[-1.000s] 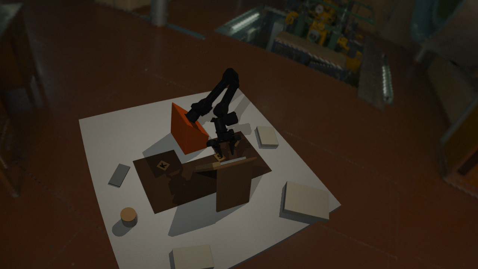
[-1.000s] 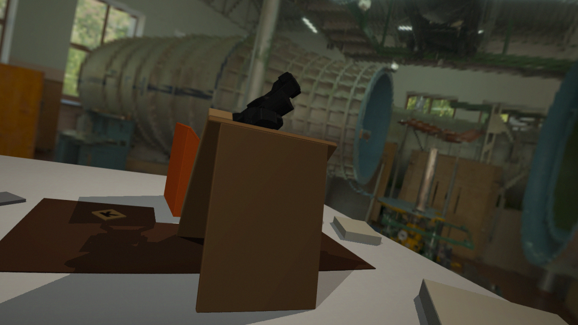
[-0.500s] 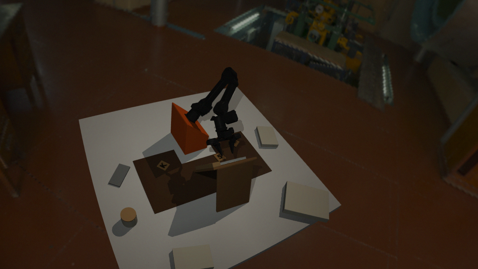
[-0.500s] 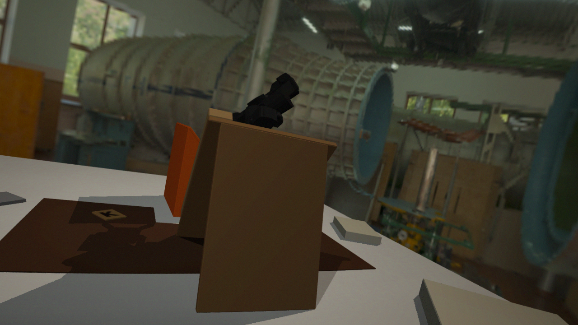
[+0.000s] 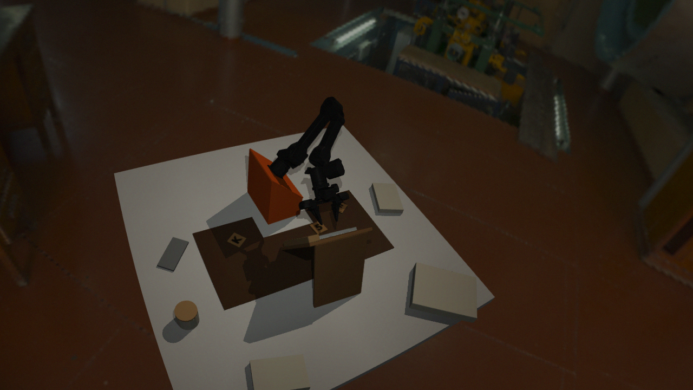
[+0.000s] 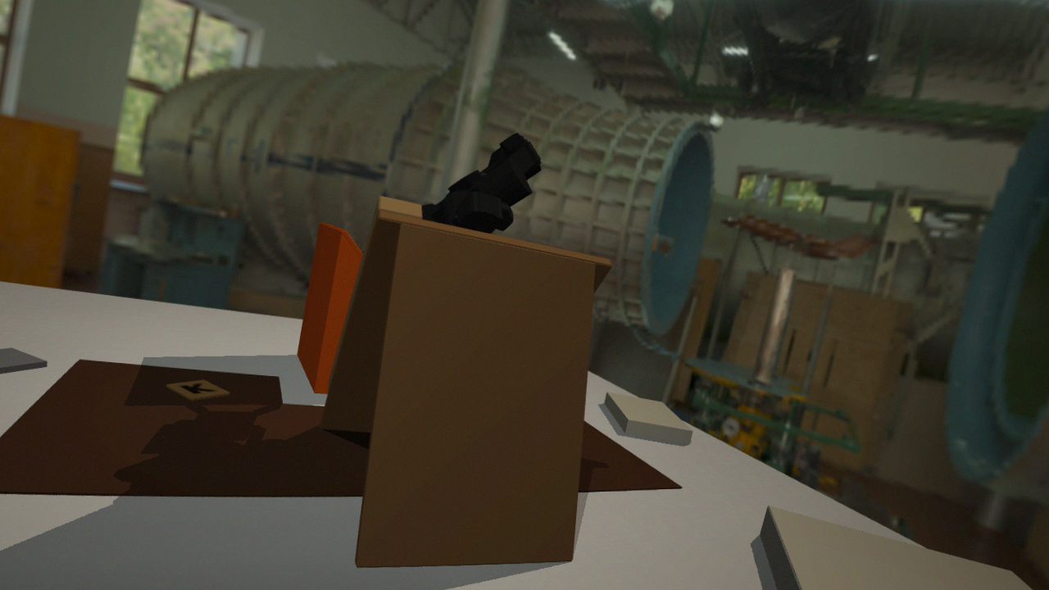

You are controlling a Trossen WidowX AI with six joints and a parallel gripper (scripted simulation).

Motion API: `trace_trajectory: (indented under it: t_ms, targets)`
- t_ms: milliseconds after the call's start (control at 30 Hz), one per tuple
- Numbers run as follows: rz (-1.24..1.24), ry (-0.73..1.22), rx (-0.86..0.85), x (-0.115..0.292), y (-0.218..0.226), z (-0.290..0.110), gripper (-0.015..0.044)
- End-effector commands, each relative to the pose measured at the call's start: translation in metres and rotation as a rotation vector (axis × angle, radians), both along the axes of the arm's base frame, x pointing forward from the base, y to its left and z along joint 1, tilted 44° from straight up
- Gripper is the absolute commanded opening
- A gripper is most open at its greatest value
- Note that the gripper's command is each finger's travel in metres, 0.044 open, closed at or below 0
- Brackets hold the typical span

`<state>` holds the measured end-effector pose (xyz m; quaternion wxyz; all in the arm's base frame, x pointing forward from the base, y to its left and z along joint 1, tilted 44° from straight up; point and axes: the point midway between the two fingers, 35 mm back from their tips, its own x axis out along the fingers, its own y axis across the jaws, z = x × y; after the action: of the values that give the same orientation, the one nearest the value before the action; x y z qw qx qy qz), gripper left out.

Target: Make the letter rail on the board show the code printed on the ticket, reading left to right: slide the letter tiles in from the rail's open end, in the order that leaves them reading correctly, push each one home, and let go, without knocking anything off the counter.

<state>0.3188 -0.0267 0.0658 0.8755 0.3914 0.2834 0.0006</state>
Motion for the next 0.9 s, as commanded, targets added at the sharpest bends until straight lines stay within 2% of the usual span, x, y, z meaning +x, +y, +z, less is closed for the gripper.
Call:
trace_trajectory:
  t_ms: [0, 167, 533, 867]
  targets:
    - [0.007, 0.004, 0.001, -0.0023, 0.0018, -0.0017, 0.0295]
    - [0.007, 0.004, 0.001, -0.0031, 0.0024, -0.0023, 0.0295]
    - [0.001, 0.002, 0.001, -0.0013, 0.0009, -0.0007, 0.0006]
    - [0.001, 0.002, 0.001, -0.0013, 0.0009, -0.0007, 0.0000]
